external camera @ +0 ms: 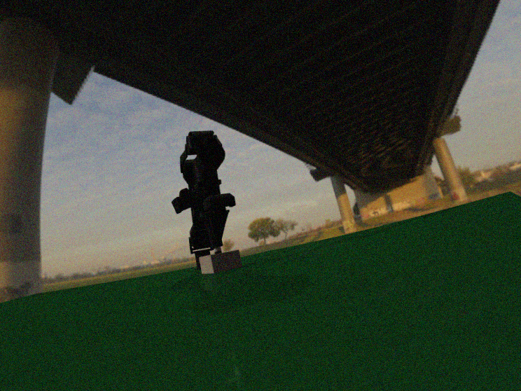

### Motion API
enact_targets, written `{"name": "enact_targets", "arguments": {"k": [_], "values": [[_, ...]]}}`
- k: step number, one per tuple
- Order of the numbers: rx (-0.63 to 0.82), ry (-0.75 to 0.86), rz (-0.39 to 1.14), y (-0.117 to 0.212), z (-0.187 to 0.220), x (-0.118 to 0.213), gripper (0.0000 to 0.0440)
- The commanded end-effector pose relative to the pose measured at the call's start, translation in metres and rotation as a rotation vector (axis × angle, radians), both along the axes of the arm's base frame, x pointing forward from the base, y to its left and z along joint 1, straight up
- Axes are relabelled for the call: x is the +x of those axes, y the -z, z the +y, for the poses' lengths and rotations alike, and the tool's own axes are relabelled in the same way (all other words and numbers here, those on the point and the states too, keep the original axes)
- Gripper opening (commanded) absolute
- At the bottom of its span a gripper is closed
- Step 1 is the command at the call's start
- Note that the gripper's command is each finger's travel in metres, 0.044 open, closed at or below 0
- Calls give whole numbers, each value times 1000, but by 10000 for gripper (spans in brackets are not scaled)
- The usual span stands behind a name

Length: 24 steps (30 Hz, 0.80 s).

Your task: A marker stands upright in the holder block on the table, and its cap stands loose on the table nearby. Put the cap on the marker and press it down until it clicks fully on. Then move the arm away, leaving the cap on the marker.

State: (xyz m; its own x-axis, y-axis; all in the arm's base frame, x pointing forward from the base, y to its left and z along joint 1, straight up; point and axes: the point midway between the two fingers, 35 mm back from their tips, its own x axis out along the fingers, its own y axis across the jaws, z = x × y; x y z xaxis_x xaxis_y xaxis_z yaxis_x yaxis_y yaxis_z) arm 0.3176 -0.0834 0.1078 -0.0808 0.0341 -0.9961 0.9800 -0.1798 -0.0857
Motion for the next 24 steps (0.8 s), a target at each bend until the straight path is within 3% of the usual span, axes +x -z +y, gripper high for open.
{"name": "enact_targets", "arguments": {"k": [1, 24], "values": [[16, -14, 53, 15, 1, -7, 46], [-6, -63, 48, 22, -5, -9, 74]]}}
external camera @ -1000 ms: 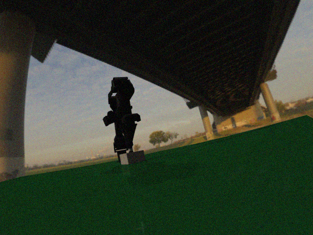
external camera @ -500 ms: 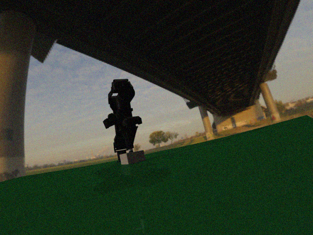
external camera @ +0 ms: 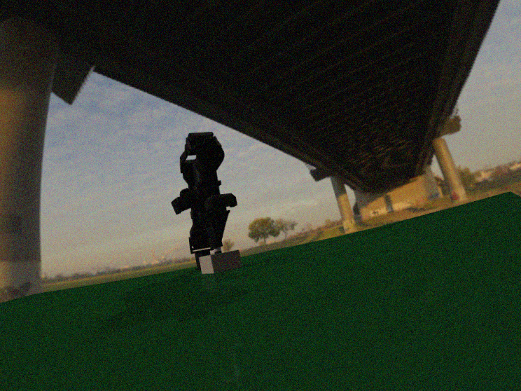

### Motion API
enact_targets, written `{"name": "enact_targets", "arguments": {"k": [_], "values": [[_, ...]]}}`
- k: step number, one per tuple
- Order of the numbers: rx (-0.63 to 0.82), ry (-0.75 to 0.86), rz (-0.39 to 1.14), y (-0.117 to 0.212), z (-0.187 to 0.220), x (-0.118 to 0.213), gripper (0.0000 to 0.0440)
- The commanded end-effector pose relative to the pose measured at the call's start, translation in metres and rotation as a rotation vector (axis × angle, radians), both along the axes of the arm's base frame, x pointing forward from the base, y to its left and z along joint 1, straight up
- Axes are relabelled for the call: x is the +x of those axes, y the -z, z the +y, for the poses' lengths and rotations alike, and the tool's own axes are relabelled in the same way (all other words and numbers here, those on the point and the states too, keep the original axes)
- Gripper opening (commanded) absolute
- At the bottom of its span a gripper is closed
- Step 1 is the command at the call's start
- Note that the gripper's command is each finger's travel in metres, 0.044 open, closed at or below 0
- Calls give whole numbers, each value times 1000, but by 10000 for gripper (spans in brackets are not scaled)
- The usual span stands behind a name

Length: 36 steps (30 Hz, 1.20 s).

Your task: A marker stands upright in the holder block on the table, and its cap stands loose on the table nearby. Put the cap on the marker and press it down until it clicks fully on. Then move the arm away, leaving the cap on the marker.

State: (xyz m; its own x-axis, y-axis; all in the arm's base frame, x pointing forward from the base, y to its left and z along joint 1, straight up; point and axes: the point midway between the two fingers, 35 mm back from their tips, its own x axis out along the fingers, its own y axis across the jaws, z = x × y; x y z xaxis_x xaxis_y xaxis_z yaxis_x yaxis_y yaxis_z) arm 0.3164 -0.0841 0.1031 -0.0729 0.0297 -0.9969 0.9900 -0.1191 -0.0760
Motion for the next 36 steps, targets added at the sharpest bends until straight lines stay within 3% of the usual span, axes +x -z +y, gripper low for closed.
{"name": "enact_targets", "arguments": {"k": [1, 36], "values": [[-9, -2, 58, 17, -4, -8, 75], [-12, -17, 56, 18, -6, -8, 119]]}}
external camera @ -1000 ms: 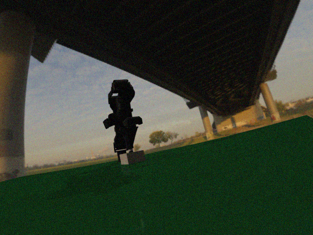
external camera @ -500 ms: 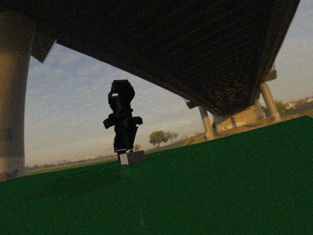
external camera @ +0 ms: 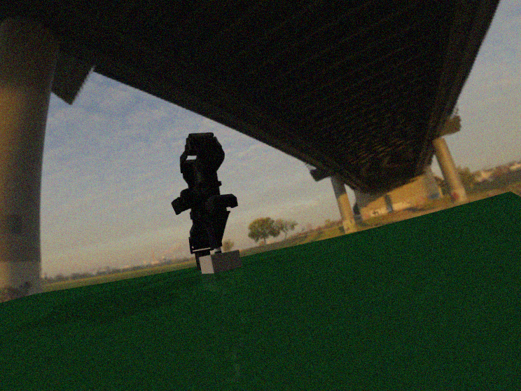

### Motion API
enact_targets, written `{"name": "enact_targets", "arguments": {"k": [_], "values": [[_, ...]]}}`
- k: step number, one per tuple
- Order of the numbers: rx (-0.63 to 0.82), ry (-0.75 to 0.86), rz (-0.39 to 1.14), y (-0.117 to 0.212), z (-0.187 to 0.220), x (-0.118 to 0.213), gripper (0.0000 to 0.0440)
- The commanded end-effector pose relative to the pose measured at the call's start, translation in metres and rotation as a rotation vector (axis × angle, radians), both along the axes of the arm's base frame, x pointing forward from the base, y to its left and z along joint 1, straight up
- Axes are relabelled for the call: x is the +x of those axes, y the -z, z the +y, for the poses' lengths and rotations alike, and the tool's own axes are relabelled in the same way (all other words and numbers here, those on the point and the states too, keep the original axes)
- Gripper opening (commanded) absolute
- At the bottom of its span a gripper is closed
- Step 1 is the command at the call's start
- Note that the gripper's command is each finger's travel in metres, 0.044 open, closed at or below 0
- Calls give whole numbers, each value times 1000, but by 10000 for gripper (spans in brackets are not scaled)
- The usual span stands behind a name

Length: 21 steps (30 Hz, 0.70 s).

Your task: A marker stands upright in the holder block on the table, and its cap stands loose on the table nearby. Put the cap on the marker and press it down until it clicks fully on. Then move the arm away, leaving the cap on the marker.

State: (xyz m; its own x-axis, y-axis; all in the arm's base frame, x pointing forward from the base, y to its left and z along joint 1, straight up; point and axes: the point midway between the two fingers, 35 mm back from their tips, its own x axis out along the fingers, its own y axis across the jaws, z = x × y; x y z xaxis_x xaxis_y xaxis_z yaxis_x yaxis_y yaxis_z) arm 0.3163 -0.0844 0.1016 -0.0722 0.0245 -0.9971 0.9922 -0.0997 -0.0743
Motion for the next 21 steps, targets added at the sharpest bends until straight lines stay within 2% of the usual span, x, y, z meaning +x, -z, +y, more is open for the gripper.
{"name": "enact_targets", "arguments": {"k": [1, 19, 21], "values": [[-9, 3, 58, 17, -5, -8, 120], [-10, -11, 55, 18, -6, -8, 143], [-4, -12, 66, 18, -5, -12, 160]]}}
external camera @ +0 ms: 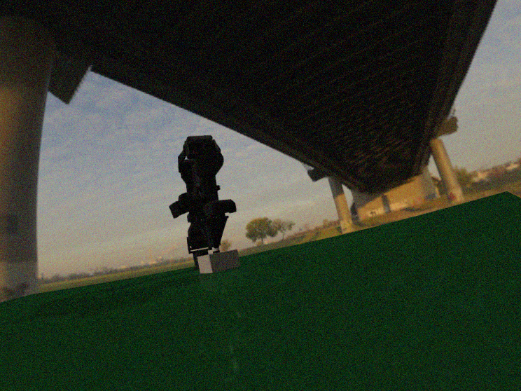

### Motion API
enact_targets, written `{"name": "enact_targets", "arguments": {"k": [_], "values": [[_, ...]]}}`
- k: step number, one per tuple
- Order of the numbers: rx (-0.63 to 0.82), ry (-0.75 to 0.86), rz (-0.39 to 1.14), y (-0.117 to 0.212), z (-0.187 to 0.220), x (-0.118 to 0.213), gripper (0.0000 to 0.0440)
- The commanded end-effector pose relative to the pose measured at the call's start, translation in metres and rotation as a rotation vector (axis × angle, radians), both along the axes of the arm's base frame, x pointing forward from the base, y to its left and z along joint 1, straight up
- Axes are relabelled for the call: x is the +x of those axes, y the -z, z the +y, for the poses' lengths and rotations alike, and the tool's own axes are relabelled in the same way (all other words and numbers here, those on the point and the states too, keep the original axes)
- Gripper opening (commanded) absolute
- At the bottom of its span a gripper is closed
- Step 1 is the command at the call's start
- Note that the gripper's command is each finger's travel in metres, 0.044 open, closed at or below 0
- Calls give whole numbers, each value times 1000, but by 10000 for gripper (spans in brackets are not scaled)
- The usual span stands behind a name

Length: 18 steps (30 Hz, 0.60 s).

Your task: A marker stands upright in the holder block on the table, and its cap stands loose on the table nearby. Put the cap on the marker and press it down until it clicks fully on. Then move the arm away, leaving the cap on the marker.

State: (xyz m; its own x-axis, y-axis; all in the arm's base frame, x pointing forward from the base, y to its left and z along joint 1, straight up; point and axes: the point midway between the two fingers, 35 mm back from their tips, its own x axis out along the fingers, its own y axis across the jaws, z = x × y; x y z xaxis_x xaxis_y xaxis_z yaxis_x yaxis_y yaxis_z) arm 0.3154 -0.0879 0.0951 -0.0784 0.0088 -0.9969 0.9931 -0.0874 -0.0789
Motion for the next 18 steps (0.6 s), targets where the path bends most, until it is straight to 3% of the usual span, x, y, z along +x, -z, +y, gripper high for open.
{"name": "enact_targets", "arguments": {"k": [1, 5, 14, 18], "values": [[13, 1, 65, 12, 0, -13, 168], [20, -5, 75, 10, 2, -18, 223], [7, -11, 34, 4, 2, -18, 440], [-8, -8, 1, -7, 0, -16, 440]]}}
